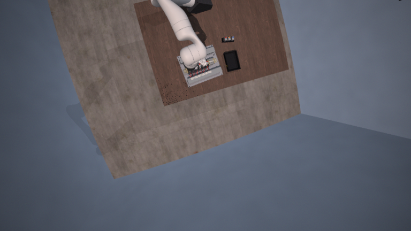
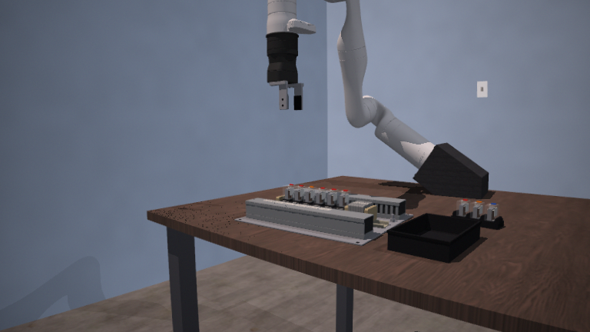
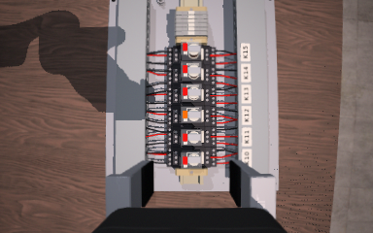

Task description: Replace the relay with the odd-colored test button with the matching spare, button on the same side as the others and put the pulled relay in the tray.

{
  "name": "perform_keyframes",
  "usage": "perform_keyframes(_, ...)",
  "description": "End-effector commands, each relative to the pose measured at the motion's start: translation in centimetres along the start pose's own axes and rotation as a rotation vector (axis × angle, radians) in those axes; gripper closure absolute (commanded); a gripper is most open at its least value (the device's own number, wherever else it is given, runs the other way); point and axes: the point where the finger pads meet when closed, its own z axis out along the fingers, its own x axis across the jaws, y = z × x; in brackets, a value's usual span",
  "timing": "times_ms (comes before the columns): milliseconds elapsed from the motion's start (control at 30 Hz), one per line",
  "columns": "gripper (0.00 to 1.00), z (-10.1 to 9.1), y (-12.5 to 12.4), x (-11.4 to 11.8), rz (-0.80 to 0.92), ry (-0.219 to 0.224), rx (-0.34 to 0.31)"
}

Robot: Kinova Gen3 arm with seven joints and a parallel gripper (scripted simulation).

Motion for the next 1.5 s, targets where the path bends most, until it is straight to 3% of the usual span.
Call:
perform_keyframes(0, 0.00, 1.5, 0.3, -0.1, 0.003, 0.000, -0.004)
perform_keyframes(100, 0.00, 2.7, 0.3, -0.1, 0.004, 0.001, -0.005)
perform_keyframes(200, 0.00, 2.3, 0.2, -0.1, 0.003, 0.003, 0.000)
perform_keyframes(667, 0.00, 5.9, 0.6, -0.2, 0.004, 0.001, -0.005)
perform_keyframes(1467, 0.00, 5.0, 0.6, -0.2, 0.010, 0.003, -0.003)
